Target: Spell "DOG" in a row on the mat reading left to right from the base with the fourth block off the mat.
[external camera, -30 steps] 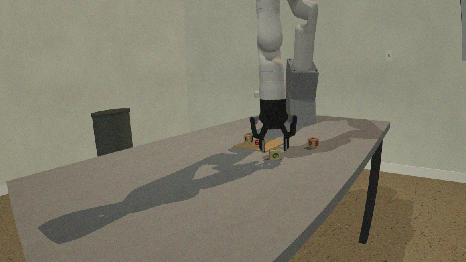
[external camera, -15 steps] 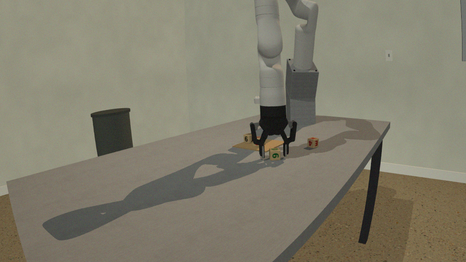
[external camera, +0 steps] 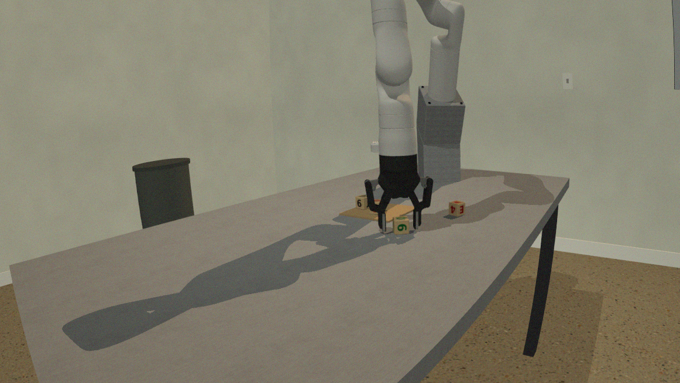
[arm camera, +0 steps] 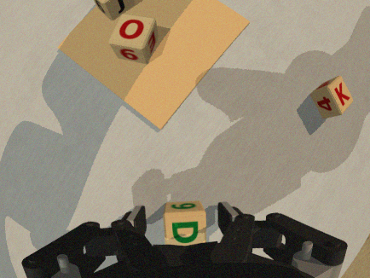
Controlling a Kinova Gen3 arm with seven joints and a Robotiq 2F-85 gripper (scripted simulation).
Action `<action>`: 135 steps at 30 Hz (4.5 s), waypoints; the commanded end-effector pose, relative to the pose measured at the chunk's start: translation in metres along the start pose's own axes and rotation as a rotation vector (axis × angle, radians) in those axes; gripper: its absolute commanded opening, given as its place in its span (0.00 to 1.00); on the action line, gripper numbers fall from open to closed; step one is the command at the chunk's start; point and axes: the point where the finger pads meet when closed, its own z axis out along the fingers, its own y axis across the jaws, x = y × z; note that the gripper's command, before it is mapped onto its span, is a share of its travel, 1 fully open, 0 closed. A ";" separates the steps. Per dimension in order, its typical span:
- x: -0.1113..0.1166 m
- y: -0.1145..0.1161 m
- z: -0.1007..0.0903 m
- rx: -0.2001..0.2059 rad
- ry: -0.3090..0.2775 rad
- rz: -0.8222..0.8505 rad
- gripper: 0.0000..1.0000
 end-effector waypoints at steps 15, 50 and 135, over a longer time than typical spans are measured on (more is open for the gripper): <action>-0.001 -0.004 0.000 0.009 -0.003 -0.008 0.67; -0.001 -0.004 0.000 0.009 -0.003 -0.008 0.26; 0.010 0.005 -0.099 -0.017 0.000 0.127 0.26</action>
